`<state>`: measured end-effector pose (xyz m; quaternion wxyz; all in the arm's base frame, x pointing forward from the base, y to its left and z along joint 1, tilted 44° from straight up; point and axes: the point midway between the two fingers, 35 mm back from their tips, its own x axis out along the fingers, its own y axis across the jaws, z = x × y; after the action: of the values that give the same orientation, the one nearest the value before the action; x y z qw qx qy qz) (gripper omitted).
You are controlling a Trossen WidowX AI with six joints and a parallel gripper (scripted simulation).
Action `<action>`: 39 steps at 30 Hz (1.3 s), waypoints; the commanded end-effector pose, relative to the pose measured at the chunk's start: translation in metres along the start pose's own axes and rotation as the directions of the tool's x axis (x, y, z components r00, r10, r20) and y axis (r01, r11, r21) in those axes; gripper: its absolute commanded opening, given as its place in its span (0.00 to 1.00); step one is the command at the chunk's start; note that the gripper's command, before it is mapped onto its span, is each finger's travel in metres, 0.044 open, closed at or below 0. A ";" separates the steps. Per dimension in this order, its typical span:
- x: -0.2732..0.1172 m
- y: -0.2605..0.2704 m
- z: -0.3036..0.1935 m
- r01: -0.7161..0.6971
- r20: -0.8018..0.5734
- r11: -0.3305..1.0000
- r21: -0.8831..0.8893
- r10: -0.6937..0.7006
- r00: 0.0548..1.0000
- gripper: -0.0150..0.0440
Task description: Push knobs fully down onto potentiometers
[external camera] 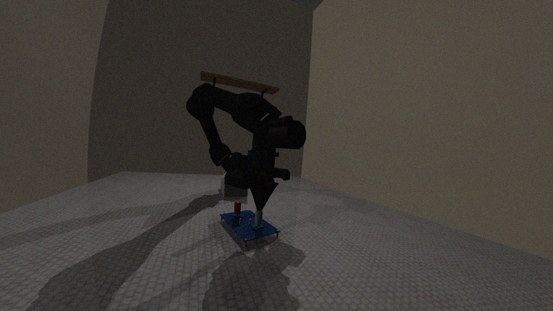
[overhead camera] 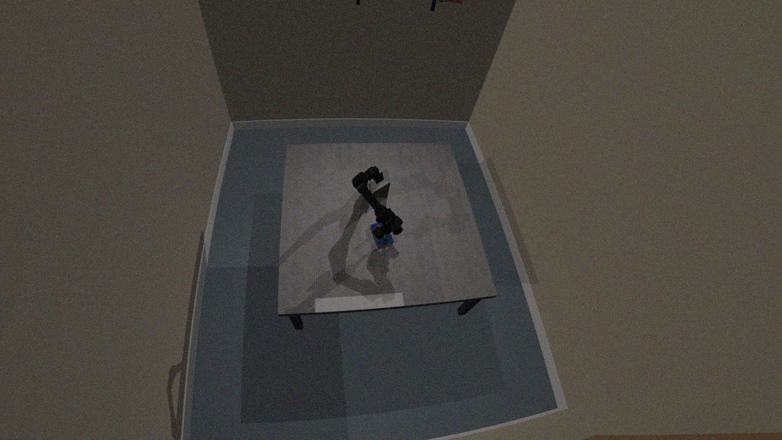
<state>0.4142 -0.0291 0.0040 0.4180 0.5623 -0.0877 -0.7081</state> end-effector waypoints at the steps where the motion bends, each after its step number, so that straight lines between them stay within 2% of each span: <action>1: 0.005 0.002 0.000 -0.002 0.005 1.000 0.008 0.002 1.000 0.25; 19: -0.018 0.002 0.000 -0.001 0.005 1.000 0.008 0.001 1.000 0.25; 28: -0.013 0.001 0.003 0.000 0.012 1.000 0.004 0.000 1.000 0.65; 35: -0.034 -0.030 0.055 0.016 -0.010 1.000 0.012 -0.016 1.000 0.97; 36: -0.036 -0.036 0.064 0.019 -0.013 1.000 0.013 -0.018 1.000 1.00; 39: -0.039 -0.052 0.092 0.026 -0.022 1.000 0.016 -0.026 0.999 1.00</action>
<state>0.3432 -0.0049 0.0312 0.4102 0.5690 -0.0858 -0.7076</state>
